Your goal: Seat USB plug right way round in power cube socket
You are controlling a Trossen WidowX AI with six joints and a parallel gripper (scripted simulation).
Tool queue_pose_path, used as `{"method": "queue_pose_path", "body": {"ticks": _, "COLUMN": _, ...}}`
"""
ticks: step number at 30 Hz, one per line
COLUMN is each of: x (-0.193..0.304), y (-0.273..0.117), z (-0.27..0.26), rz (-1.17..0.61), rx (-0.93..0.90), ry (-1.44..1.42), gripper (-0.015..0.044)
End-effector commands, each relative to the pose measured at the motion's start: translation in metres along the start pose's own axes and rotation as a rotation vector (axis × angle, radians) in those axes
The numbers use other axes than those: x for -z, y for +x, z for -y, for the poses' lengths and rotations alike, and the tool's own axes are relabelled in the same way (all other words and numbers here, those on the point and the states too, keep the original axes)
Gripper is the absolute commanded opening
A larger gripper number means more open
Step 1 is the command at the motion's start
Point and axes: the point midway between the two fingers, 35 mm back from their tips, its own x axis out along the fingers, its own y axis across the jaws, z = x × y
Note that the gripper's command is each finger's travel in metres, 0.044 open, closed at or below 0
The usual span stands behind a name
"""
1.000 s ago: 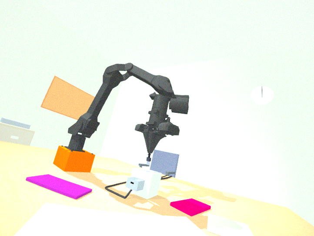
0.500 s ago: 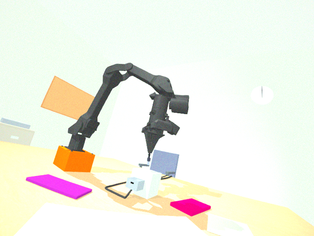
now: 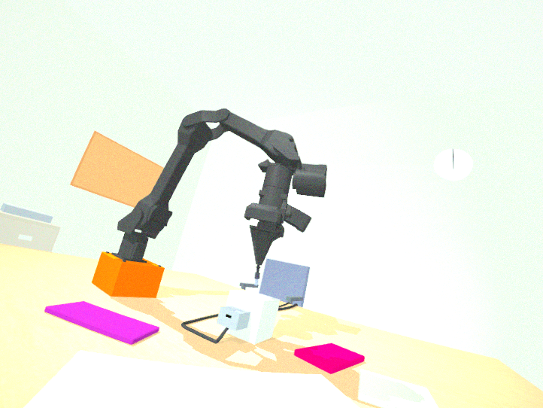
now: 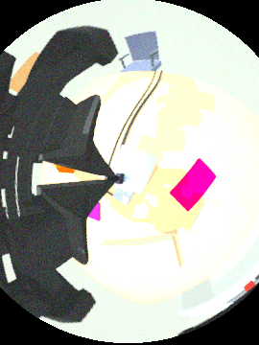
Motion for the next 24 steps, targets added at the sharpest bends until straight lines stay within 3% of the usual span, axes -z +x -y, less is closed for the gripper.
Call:
{"method": "queue_pose_path", "body": {"ticks": 1, "x": 0.0000, "y": 0.0004, "z": 0.0000, "rz": 0.000, "rx": 0.000, "ry": 0.089, "gripper": 0.0000}}
{"method": "queue_pose_path", "body": {"ticks": 24, "x": 0.0000, "y": 0.0004, "z": 0.0000, "rz": 0.000, "rx": 0.000, "ry": 0.691, "gripper": 0.0000}}
